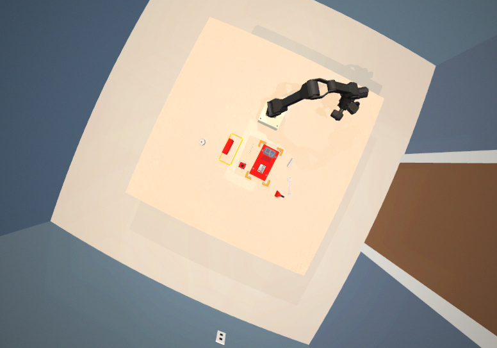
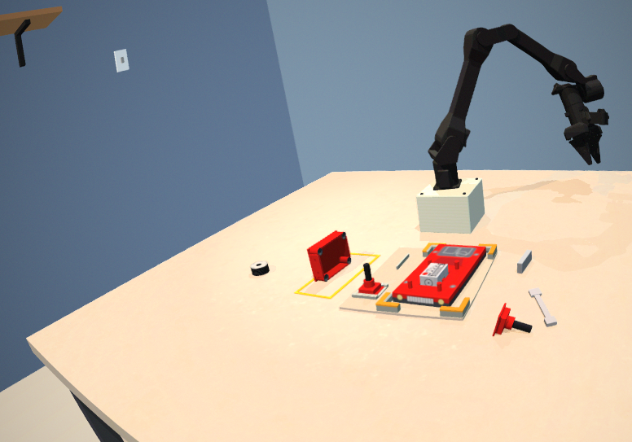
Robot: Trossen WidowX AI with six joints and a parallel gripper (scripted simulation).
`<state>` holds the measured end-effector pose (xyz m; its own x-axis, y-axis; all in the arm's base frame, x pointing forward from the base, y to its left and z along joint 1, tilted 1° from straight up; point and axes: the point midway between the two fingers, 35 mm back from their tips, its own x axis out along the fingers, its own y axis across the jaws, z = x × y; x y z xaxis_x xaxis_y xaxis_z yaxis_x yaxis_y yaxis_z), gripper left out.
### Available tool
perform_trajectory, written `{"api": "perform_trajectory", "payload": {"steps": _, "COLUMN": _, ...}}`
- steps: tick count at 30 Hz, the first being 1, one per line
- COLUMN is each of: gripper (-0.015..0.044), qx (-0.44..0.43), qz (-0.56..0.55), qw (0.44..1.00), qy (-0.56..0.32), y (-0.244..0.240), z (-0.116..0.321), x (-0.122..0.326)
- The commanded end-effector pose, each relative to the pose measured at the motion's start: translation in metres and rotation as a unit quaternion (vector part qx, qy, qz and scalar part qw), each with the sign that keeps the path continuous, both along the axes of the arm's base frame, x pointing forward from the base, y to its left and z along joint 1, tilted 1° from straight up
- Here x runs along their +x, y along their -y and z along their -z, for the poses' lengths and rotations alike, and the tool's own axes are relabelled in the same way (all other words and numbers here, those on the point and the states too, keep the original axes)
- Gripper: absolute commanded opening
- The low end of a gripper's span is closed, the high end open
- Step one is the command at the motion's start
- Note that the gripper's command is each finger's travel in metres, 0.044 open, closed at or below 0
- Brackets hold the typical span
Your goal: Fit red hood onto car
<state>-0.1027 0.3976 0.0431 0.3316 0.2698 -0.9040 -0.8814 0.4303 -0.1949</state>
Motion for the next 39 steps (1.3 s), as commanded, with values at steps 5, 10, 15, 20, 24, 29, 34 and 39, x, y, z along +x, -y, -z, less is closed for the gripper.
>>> {"api": "perform_trajectory", "payload": {"steps": 5, "gripper": 0.0309, "qx": -0.006, "qz": 0.022, "qw": 1.000, "qy": -0.006, "y": -0.004, "z": -0.002, "x": 0.026}}
{"api": "perform_trajectory", "payload": {"steps": 10, "gripper": 0.0178, "qx": -0.019, "qz": 0.073, "qw": 0.997, "qy": -0.021, "y": -0.007, "z": -0.007, "x": 0.089}}
{"api": "perform_trajectory", "payload": {"steps": 15, "gripper": 0.0046, "qx": -0.034, "qz": 0.118, "qw": 0.992, "qy": -0.023, "y": 0.000, "z": -0.009, "x": 0.155}}
{"api": "perform_trajectory", "payload": {"steps": 20, "gripper": 0.0000, "qx": -0.049, "qz": 0.162, "qw": 0.985, "qy": -0.028, "y": 0.017, "z": -0.012, "x": 0.218}}
{"api": "perform_trajectory", "payload": {"steps": 24, "gripper": 0.0000, "qx": -0.060, "qz": 0.196, "qw": 0.978, "qy": -0.036, "y": 0.037, "z": -0.012, "x": 0.265}}
{"api": "perform_trajectory", "payload": {"steps": 29, "gripper": 0.0000, "qx": -0.072, "qz": 0.237, "qw": 0.967, "qy": -0.049, "y": 0.070, "z": -0.012, "x": 0.320}}
{"api": "perform_trajectory", "payload": {"steps": 34, "gripper": 0.0000, "qx": -0.069, "qz": 0.305, "qw": 0.947, "qy": -0.073, "y": 0.113, "z": -0.011, "x": 0.363}}
{"api": "perform_trajectory", "payload": {"steps": 39, "gripper": 0.0000, "qx": -0.070, "qz": 0.351, "qw": 0.929, "qy": -0.091, "y": 0.159, "z": -0.011, "x": 0.400}}
